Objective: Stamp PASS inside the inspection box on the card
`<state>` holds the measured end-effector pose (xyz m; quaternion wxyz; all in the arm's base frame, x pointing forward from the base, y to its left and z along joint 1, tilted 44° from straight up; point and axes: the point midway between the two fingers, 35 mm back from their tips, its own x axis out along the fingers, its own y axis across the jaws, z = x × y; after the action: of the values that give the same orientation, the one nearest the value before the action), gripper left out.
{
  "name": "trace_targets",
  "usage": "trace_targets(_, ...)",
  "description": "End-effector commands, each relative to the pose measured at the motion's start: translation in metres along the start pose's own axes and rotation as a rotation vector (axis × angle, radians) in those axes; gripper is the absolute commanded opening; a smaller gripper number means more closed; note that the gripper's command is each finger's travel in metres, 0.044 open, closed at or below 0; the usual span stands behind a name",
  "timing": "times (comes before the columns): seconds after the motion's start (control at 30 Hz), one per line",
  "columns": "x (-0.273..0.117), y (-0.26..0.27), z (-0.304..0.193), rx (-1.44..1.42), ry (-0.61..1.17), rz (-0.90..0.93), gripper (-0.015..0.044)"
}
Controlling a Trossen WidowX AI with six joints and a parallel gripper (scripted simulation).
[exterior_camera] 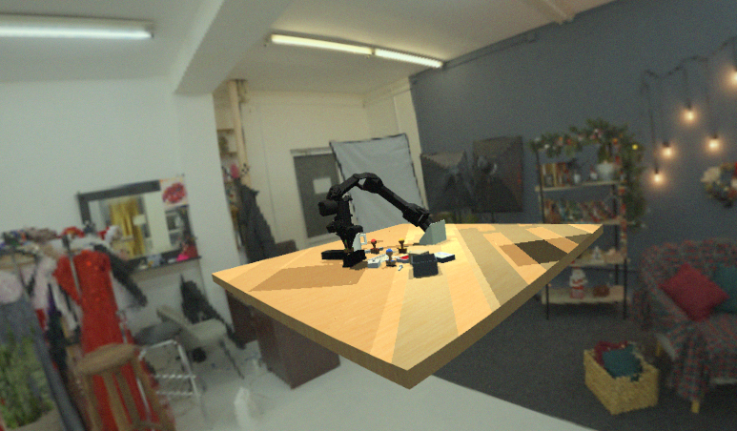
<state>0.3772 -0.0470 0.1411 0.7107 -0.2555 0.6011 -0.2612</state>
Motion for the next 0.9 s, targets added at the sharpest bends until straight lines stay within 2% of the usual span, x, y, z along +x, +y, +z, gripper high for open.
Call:
trace_targets(0.0, 0.007, -0.001, -0.001, -0.004, 0.001, -0.004, 0.0)
trace_targets(0.5, 0.029, -0.002, -0.003, -0.004, 0.001, -0.006, 0.0)
trace_targets(0.8, 0.025, -0.001, -0.002, 0.0, 0.0, -0.004, 0.0236)
trace_targets(0.87, 0.025, -0.001, -0.002, 0.0, 0.0, -0.004, 0.0254)
